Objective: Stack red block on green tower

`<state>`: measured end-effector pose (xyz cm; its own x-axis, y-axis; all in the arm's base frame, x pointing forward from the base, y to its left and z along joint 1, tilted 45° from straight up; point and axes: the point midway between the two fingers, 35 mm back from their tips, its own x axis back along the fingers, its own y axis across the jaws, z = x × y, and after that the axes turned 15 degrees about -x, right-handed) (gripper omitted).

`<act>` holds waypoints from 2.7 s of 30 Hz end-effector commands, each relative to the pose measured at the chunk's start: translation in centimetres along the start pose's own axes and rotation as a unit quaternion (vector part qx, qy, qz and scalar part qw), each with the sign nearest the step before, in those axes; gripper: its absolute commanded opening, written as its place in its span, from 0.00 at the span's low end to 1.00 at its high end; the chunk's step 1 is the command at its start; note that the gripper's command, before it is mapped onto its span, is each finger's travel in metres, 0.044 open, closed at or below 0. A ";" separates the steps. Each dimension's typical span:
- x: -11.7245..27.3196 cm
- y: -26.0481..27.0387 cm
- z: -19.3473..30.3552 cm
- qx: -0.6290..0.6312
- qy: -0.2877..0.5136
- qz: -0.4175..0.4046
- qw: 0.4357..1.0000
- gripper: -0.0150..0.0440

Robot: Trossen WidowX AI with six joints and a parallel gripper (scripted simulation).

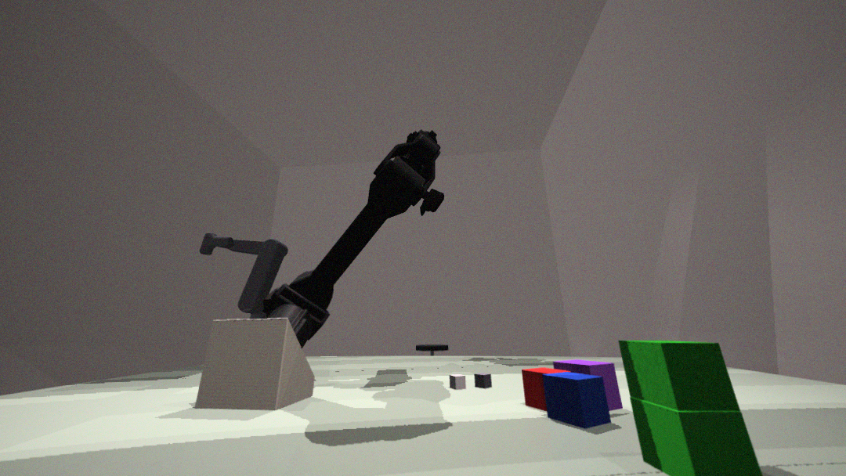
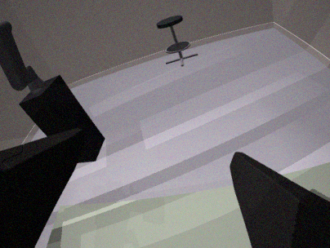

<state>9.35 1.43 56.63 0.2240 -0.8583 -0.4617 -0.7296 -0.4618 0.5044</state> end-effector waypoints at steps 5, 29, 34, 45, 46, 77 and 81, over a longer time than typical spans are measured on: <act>-1.4 1.2 1.7 0.058 0.016 0.025 0.998 1.00; -11.3 -2.2 11.5 0.289 0.160 0.219 0.918 1.00; -12.9 -5.2 13.0 0.320 0.202 0.262 0.888 1.00; -14.4 -13.7 15.0 0.346 0.303 0.348 0.817 1.00; -14.3 -14.5 15.1 0.346 0.312 0.355 0.810 1.00; 0.5 -37.2 13.5 0.167 0.498 0.520 0.674 1.00; 3.9 -39.0 13.6 0.123 0.505 0.527 0.672 1.00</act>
<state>28.35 20.84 27.39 -0.3142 -0.4744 0.8224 -0.8904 0.4477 -0.0820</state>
